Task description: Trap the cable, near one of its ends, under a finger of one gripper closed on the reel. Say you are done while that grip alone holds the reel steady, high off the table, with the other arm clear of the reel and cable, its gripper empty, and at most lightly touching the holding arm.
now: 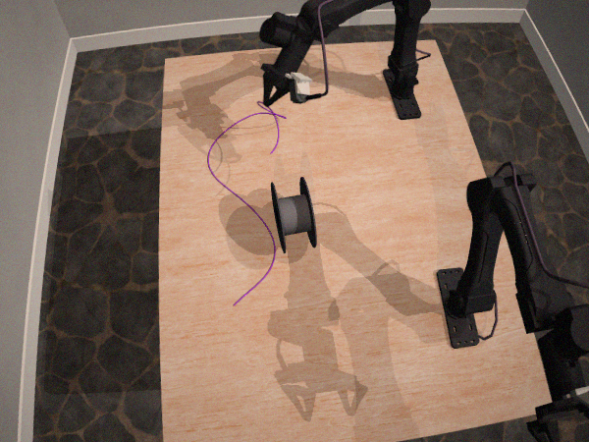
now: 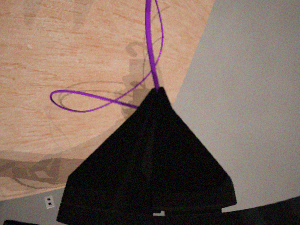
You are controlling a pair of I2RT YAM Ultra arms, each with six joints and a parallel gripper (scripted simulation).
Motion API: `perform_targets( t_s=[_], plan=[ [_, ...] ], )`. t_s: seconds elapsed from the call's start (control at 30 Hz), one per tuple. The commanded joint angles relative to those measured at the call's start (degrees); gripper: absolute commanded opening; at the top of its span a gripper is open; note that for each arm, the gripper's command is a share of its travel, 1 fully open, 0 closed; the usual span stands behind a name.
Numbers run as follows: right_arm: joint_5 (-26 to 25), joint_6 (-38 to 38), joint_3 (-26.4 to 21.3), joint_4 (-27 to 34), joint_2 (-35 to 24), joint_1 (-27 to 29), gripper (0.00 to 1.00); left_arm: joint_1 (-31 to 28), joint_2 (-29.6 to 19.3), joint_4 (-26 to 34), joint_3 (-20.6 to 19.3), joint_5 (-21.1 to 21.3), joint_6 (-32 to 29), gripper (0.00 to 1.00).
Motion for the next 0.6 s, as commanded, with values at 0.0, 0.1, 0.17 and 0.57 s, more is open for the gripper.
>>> perform_targets(
  t_s=[0.0,0.1,0.17,0.57],
  plan=[
    [-0.4,0.6,1.3,-1.0,-0.1,-0.3,0.00,-0.2,0.1,0.8,-0.4,-0.4,0.4,1.00],
    [0.0,0.7,1.4,-1.0,-0.4,-0.1,0.00,-0.2,0.1,0.8,-0.4,-0.4,0.4,1.00],
    [0.1,0.7,1.4,-1.0,-0.6,0.0,0.00,-0.2,0.1,0.8,-0.4,-0.4,0.4,1.00],
    [0.2,0.9,1.7,-1.1,-1.6,0.7,0.00,-0.2,0.1,0.8,-0.4,-0.4,0.4,1.00]
  ],
)
